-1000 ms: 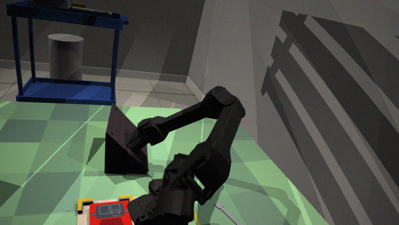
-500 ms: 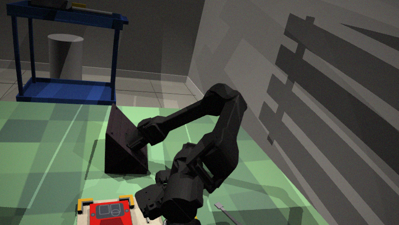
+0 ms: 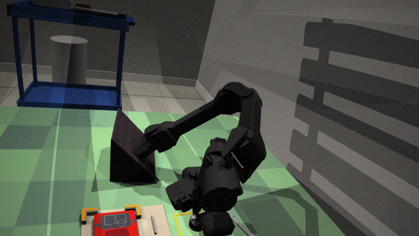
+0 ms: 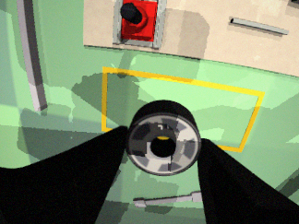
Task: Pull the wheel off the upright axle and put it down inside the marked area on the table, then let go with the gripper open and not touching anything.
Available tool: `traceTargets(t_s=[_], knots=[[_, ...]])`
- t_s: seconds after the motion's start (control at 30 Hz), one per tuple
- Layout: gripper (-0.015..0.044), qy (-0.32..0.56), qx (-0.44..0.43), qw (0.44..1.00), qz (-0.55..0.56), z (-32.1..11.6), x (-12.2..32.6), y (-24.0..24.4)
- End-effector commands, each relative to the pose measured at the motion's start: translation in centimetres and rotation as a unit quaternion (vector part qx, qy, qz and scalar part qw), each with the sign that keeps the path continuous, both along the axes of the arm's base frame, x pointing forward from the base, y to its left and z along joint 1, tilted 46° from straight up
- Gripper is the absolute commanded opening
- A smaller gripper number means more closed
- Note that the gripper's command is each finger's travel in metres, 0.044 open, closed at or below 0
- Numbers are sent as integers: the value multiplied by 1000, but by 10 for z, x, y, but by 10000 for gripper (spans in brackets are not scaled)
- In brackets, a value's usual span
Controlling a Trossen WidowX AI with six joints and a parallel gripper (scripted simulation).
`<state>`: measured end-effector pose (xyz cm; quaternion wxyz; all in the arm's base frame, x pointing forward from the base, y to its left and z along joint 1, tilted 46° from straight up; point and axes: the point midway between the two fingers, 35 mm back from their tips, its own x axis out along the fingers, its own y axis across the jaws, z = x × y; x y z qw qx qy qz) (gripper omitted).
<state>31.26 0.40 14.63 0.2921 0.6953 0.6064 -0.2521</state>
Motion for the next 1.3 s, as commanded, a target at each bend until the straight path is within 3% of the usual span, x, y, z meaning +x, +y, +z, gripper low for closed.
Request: traceTargets(t_s=[0.0,0.57,1.27], knots=[[0,0,3,1000,-2,11,-12,11],[0,0,3,1000,-1,2,-17,34],[0,-1,5,1000,-1,-54,-6,92]])
